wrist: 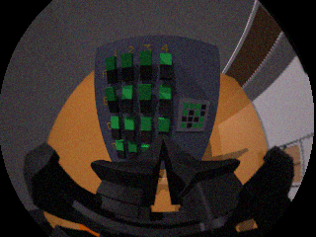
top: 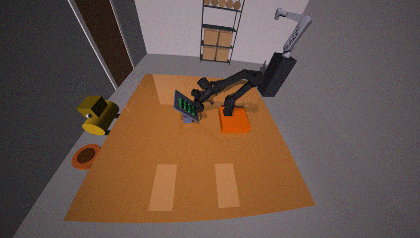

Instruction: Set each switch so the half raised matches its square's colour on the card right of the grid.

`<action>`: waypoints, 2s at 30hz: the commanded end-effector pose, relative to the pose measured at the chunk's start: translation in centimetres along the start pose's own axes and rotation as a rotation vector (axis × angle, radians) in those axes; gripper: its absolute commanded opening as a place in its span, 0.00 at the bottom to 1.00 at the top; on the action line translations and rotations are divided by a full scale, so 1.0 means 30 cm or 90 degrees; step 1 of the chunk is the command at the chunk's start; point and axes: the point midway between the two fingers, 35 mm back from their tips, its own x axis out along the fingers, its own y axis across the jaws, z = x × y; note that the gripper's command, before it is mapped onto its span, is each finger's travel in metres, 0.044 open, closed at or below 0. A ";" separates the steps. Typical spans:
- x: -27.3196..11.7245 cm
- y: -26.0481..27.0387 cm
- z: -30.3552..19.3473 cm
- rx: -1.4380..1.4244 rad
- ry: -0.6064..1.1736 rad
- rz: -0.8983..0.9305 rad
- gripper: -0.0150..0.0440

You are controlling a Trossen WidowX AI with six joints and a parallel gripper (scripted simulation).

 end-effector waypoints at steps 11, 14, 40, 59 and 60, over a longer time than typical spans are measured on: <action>-0.209 -0.002 0.008 0.002 0.019 -0.003 0.25; -0.214 -0.002 0.008 0.002 0.019 -0.003 0.25; -0.102 0.233 -0.131 0.005 0.002 0.000 0.25; -0.021 0.233 -0.133 0.005 0.002 0.000 0.25; -0.020 0.233 -0.133 0.005 0.002 0.000 0.25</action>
